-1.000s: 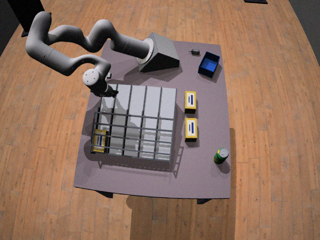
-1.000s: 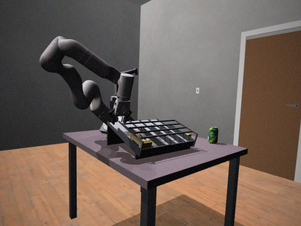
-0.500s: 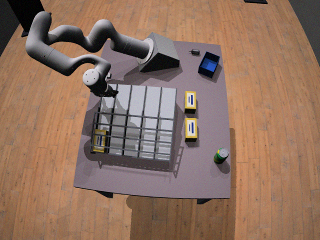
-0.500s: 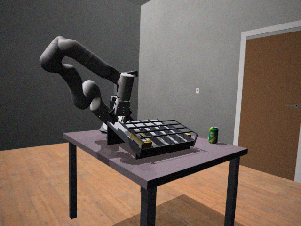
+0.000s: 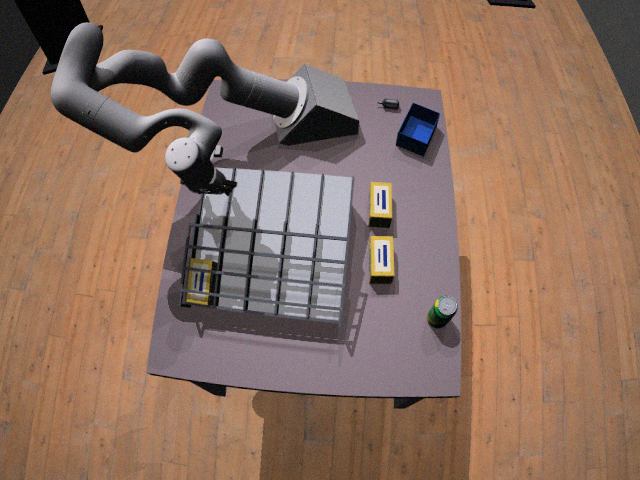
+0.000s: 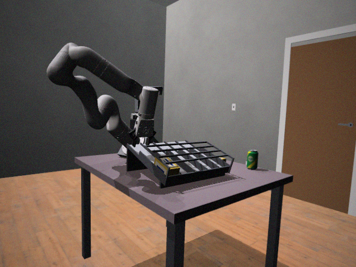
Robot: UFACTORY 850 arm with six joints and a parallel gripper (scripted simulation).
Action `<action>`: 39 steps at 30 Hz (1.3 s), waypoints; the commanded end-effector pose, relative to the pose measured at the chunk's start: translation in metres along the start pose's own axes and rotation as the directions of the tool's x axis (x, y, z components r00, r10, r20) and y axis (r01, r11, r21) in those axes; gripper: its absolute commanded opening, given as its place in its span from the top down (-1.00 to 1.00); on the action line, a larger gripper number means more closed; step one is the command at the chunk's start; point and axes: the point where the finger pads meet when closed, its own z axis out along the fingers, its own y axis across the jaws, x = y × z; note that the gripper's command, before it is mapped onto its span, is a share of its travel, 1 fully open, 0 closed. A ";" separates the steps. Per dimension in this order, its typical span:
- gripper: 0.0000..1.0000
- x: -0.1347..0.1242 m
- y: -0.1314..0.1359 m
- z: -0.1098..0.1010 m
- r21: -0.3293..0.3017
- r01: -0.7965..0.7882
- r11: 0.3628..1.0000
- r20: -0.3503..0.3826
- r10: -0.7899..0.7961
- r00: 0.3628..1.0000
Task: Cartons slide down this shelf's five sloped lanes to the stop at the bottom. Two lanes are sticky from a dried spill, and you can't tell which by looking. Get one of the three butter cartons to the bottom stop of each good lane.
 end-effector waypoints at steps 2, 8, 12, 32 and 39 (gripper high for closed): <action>-1.00 0.000 0.000 0.000 -0.001 0.000 1.000 0.001 0.000 1.000; -1.00 0.000 0.000 0.000 -0.001 0.000 1.000 0.001 0.000 1.000; -1.00 0.000 0.000 0.000 -0.001 0.000 1.000 0.001 0.000 1.000; -1.00 0.000 0.000 0.000 -0.001 0.000 1.000 0.001 0.000 1.000; -1.00 0.000 0.000 0.000 -0.001 0.000 1.000 0.001 0.000 1.000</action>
